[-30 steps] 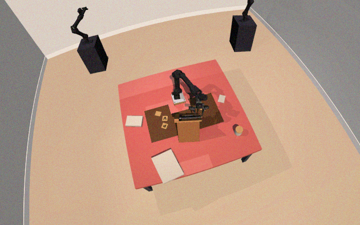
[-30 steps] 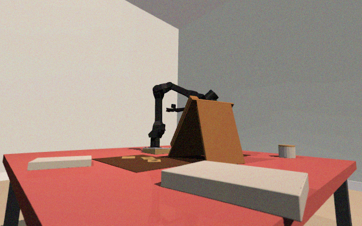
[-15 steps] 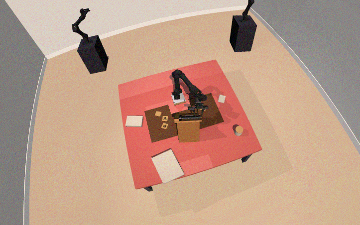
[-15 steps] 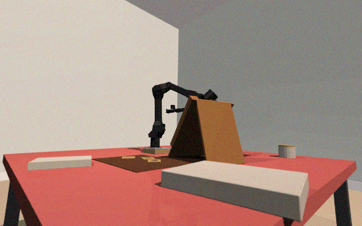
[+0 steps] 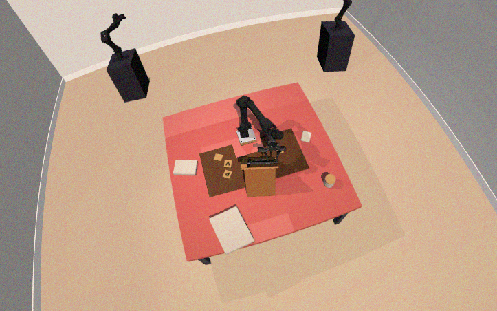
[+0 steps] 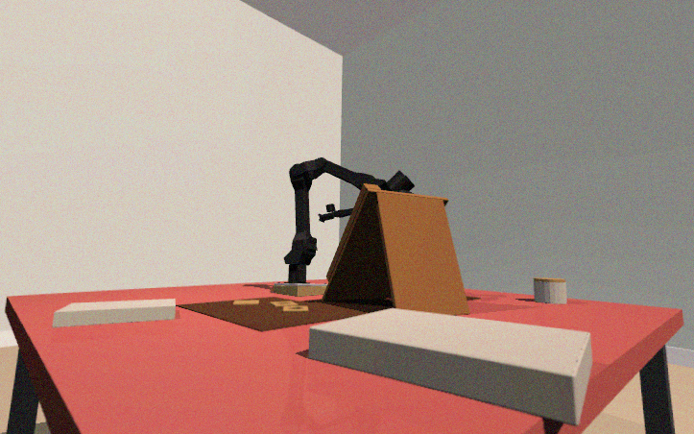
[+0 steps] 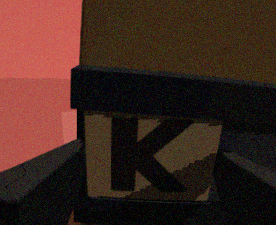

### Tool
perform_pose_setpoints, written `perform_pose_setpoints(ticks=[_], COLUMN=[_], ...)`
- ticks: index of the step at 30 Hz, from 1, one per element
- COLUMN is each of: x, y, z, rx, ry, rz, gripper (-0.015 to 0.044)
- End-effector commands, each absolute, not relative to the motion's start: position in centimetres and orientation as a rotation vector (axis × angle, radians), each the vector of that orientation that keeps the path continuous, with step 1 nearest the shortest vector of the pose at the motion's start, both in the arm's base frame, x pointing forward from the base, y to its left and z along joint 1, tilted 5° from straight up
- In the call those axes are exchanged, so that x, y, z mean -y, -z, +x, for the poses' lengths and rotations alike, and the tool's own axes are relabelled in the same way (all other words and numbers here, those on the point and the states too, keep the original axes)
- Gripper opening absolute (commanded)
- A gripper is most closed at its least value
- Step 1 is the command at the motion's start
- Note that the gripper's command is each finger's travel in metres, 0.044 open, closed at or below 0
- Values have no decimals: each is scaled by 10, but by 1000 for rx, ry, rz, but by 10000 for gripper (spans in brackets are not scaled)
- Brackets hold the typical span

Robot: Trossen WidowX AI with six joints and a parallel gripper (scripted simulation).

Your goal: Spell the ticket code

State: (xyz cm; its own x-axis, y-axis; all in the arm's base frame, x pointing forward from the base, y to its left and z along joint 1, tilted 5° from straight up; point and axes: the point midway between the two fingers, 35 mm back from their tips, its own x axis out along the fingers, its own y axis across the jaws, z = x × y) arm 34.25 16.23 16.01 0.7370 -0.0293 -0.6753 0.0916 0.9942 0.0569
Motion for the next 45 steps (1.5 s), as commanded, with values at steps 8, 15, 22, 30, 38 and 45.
perform_pose_setpoints(ticks=[8, 15, 22, 30, 38, 45], x=[-152, -146, -141, -134, -128, -123], y=[-158, -158, -157, -156, -156, -155], z=[340, 339, 339, 338, 337, 337], rx=[-741, -741, -741, -741, -741, -741], ry=[65, 65, 65, 65, 65, 66], rz=[86, 85, 85, 84, 84, 83], gripper=[0, 0, 0, 0, 0, 0])
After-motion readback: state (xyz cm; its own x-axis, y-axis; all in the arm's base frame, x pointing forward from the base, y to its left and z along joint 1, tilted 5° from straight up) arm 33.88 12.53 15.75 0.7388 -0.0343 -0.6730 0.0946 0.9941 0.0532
